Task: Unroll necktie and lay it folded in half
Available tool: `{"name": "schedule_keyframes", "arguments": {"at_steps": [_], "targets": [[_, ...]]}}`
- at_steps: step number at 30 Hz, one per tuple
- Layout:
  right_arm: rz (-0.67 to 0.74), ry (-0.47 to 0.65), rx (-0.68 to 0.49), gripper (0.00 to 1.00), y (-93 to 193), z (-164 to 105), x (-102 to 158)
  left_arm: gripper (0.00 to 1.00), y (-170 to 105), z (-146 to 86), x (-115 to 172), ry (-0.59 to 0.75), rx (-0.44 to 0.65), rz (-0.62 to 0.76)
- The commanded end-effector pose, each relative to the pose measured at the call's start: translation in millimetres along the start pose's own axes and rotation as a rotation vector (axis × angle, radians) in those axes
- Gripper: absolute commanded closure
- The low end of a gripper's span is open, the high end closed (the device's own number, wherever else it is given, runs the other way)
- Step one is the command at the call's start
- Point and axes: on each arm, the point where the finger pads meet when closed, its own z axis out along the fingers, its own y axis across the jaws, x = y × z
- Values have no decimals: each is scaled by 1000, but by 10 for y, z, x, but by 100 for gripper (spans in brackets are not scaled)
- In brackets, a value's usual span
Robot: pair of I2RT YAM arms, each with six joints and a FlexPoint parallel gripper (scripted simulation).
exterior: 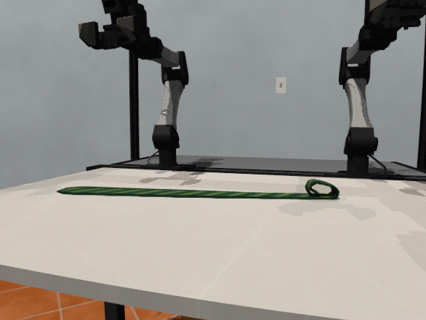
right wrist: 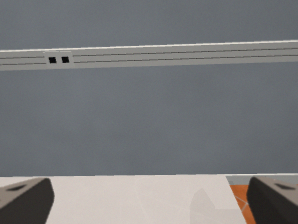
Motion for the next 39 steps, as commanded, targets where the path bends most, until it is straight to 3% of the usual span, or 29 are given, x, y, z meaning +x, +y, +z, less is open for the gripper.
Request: {"name": "schedule_keyframes", "arguments": {"at_steps": [1, 17, 22, 32, 34, 39], "targets": [[-1, -20, -3, 0, 10, -17, -73, 0, -9, -14, -55, -15, 3, -1], [-1, -20, -3, 0, 10, -17, -73, 0, -9, -14, -55, -15, 3, -1], [0, 0, 0, 0, 0, 0, 0, 3, -38, -3, 78, 35, 24, 30], [0, 0, 0, 0, 0, 0, 0, 9, -296, -26, 607, 277, 186, 234], [0, 0, 0, 0, 0, 0, 0, 9, -296, -26, 607, 277, 186, 234], [0, 0, 0, 0, 0, 0, 0, 13, -486, -42, 998, 454, 306, 385]]}}
